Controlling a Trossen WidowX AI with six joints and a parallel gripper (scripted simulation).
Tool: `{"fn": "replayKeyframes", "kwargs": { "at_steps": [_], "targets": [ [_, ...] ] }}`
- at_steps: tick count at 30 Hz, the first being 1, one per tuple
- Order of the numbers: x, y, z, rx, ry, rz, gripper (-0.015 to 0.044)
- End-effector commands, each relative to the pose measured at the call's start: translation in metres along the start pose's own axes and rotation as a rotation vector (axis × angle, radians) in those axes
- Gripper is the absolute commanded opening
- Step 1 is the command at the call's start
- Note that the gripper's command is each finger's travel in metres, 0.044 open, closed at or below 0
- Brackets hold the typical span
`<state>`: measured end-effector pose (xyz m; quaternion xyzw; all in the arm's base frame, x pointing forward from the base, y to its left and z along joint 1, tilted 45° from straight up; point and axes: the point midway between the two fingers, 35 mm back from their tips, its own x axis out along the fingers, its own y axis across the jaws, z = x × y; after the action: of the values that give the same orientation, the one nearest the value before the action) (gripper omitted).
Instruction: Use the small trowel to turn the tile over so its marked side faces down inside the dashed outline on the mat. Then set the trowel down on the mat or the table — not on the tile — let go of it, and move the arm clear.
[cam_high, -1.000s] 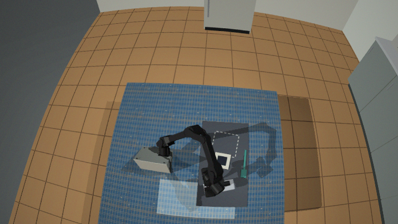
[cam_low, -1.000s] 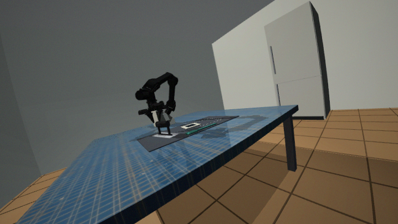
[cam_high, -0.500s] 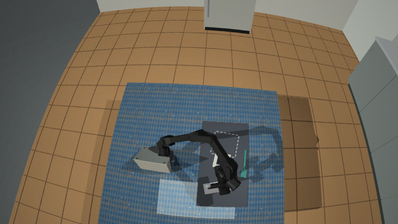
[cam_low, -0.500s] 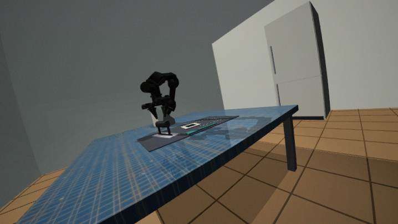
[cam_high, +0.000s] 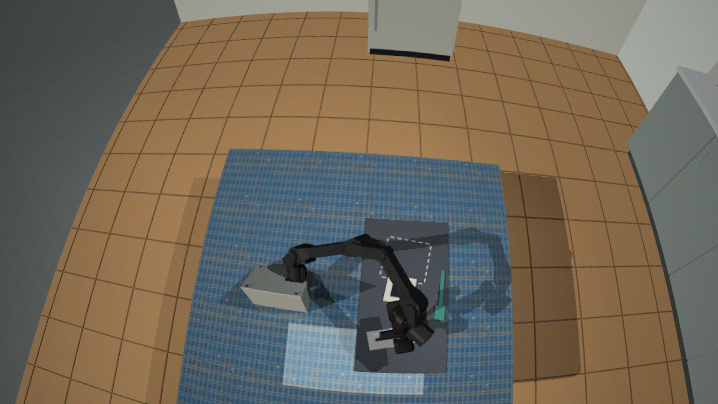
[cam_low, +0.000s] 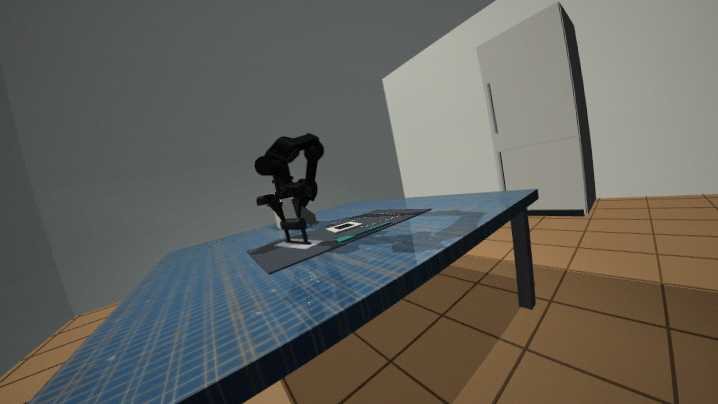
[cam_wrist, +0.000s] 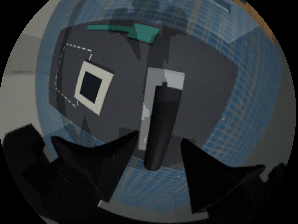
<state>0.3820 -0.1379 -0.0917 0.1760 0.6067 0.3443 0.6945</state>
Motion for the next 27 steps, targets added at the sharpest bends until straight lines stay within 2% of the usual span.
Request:
{"fn": "replayKeyframes", "kwargs": {
  "at_steps": [1, 11, 16, 27],
  "targets": [
    [0.007, 0.000, 0.000, 0.006, -0.002, 0.005, 0.0270],
    [0.021, 0.001, -0.001, 0.006, -0.002, 0.006, 0.0270],
    [0.021, 0.001, -0.001, 0.006, -0.002, 0.006, 0.0139],
    [0.021, 0.001, -0.001, 0.006, -0.002, 0.006, 0.0130]
  ]
}}
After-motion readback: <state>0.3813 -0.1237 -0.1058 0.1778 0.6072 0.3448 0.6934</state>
